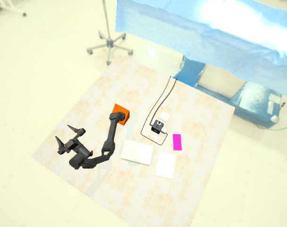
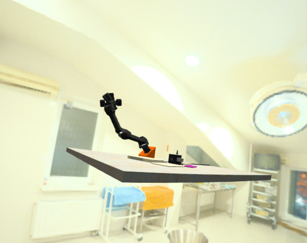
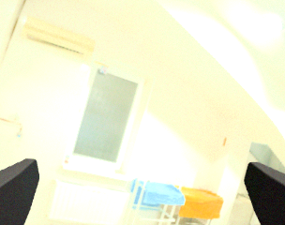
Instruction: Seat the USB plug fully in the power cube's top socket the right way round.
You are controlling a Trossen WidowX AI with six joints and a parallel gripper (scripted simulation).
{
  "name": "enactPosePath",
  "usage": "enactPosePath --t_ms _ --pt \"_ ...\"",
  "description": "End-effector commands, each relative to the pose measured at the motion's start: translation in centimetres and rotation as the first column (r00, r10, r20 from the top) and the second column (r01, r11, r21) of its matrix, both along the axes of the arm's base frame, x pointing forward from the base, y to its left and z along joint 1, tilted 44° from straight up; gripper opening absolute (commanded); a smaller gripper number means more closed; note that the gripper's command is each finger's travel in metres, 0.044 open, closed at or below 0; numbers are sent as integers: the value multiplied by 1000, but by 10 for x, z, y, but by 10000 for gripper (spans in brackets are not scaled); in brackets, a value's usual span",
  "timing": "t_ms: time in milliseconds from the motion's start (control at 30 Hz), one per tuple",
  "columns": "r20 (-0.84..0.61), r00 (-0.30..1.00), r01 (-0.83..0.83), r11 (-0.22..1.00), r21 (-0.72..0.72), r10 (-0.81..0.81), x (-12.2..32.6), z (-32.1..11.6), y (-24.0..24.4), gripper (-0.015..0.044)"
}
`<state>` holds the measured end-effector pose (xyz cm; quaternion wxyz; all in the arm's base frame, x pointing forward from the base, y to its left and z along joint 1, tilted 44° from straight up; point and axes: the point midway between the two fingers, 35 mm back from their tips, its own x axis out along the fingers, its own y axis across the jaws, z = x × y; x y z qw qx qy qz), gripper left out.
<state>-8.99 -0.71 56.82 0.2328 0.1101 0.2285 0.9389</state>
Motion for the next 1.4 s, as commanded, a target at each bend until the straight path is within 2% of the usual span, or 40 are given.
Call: enactPosePath --t_ms 0,133,300,467,633,833,1033,1200,1367 --pt "100 978 194 977 -86 -185 -13 -16 73 440" --pt "223 920 355 926 -127 -322 -11 -38 137 440" --pt "360 803 565 798 -209 -474 14 -73 212 440" --pt "515 687 694 673 -255 -513 48 -122 272 440" --pt "681 533 815 521 -253 -502 104 -174 316 440" --pt "842 372 908 339 -244 -391 180 -241 340 440" --pt "942 268 957 167 -236 -204 259 -309 334 440" --pt "970 243 968 63 -244 24 315 -369 309 440" --pt "923 276 960 -24 -279 267 362 -428 267 440"
